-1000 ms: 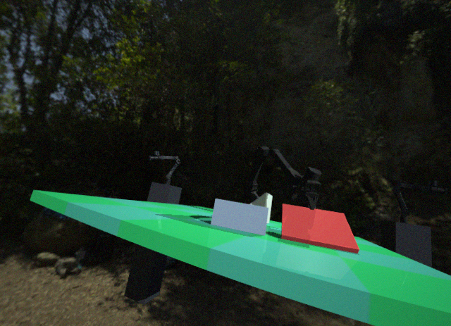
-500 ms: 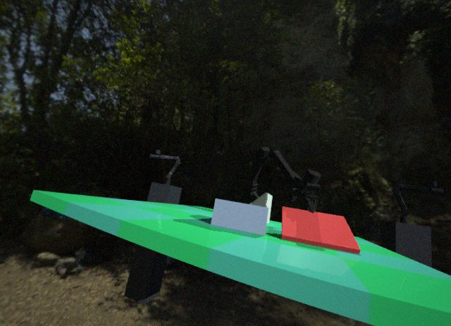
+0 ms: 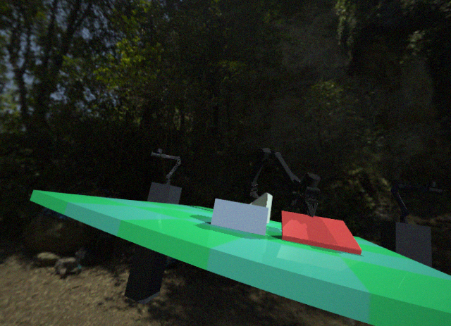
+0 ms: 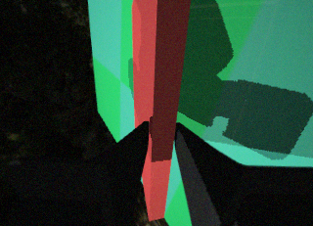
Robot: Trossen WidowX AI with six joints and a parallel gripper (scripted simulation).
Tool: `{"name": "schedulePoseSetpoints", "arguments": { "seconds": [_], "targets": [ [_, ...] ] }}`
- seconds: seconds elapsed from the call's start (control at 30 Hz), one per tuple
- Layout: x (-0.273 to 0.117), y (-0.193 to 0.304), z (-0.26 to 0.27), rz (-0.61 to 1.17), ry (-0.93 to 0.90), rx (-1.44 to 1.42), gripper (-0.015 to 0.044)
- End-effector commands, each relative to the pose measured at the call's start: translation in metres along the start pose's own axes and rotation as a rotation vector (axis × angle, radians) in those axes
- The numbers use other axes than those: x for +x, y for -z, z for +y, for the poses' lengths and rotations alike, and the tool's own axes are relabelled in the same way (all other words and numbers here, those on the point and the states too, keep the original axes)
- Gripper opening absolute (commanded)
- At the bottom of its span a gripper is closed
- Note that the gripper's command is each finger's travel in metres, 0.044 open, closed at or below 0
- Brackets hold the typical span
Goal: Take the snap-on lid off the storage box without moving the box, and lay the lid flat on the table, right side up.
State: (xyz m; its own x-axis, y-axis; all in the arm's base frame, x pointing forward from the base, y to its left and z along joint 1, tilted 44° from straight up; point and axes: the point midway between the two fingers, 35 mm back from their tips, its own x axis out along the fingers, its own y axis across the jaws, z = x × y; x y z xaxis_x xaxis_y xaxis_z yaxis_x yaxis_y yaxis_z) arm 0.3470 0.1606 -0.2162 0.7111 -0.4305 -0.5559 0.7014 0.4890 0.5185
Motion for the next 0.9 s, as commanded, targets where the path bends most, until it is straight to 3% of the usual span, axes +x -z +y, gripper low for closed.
{"name": "schedulePoseSetpoints", "arguments": {
  "seconds": [0.0, 0.5, 0.87],
  "targets": [
    [0.007, -0.003, -0.012, -0.002, 0.023, -0.011, 0.0],
    [0.015, -0.003, -0.021, -0.003, 0.023, -0.011, 0.0],
    [0.009, -0.002, -0.01, -0.003, 0.023, -0.011, 0.0275]
  ]
}}
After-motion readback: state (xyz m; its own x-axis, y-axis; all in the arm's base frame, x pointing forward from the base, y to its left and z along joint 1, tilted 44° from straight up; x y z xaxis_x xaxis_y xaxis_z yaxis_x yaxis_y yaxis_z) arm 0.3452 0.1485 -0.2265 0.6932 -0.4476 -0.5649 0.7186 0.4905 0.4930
